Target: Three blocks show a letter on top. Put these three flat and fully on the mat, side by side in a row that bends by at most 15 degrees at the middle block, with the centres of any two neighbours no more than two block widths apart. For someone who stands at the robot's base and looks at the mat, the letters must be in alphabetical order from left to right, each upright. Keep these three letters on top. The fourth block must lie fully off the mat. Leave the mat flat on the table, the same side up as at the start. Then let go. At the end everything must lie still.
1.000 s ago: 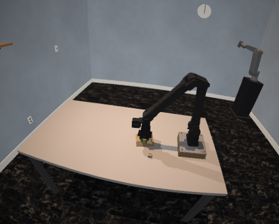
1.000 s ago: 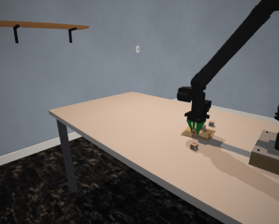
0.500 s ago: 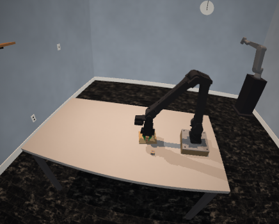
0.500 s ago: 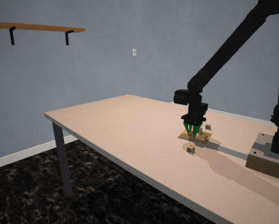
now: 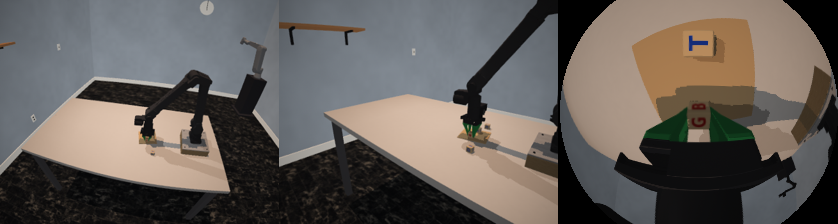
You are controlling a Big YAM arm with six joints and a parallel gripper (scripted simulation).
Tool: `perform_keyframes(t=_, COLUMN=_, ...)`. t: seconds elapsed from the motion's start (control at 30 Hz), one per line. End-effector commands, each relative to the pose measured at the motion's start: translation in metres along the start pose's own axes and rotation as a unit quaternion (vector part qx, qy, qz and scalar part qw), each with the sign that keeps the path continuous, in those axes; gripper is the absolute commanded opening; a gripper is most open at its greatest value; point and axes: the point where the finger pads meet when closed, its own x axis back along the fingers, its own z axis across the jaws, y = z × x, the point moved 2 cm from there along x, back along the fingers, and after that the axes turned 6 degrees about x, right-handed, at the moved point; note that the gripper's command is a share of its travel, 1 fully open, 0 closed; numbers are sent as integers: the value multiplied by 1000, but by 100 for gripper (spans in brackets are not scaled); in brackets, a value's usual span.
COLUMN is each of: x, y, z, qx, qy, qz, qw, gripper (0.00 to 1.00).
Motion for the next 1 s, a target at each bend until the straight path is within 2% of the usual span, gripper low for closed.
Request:
perform_keyframes(t=0.0, x=-4, y=-3, z=3, qx=1, qy=4, qz=-3, qw=1000, gripper=20)
perform_keyframes(t=0.67, x=-2, y=-3, z=8, qx=1, qy=8, qz=-3, qw=1000, gripper=20)
perform_keyframes(t=0.8, x=-2, y=-3, z=8, qx=1, qy=8, qz=-3, qw=1000, gripper=28)
perform_keyframes(t=0.87, x=-2, y=-3, z=8, qx=1, qy=8, qz=-3, qw=1000, gripper=28)
perform_keyframes(t=0.9, x=-2, y=-3, z=8, qx=1, qy=8, qz=-3, qw=1000, gripper=31)
perform_keyframes(t=0.97, x=-2, y=-3, z=8, qx=1, qy=8, qz=-3, qw=1000, gripper=31)
